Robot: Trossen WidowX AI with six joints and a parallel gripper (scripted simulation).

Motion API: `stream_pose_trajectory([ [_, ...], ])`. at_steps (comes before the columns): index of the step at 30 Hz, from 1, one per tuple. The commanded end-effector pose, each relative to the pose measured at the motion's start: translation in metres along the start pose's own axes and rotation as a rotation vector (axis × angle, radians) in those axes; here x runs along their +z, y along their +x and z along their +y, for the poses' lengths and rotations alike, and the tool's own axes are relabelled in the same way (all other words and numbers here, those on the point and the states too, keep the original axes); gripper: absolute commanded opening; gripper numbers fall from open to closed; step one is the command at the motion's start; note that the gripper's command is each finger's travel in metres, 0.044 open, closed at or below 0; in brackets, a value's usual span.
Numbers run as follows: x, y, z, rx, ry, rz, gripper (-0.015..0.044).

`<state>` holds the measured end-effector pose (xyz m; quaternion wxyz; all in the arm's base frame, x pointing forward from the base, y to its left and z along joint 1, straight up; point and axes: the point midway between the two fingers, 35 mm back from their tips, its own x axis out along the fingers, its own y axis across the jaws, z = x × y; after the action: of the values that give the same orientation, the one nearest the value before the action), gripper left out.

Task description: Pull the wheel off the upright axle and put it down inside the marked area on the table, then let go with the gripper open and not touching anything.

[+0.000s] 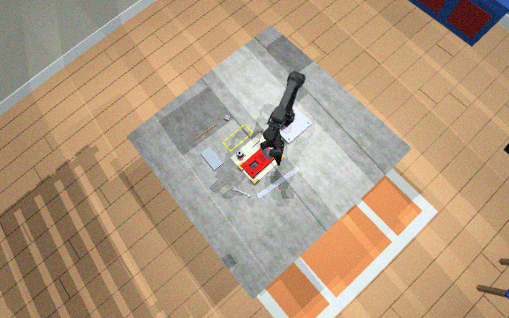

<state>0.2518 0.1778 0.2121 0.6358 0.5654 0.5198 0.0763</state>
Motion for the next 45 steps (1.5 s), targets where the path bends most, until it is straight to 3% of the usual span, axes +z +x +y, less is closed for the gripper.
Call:
stream_pose_trajectory([
  [1,0.002,0.0,0.0,-0.005,0.006,-0.006,0.0374],
  [4,0.03,0.002,-0.001,-0.081,0.084,-0.085,0.03],
  [13,0.141,-0.009,-0.025,-0.376,0.396,-0.367,0.03],
  [23,0.233,-0.051,-0.084,-0.726,0.699,-0.566,0.03],
  [31,0.242,-0.059,-0.093,-0.778,0.735,-0.581,0.03],
  [45,0.248,-0.033,-0.107,-0.778,0.735,-0.581,0.03],
])
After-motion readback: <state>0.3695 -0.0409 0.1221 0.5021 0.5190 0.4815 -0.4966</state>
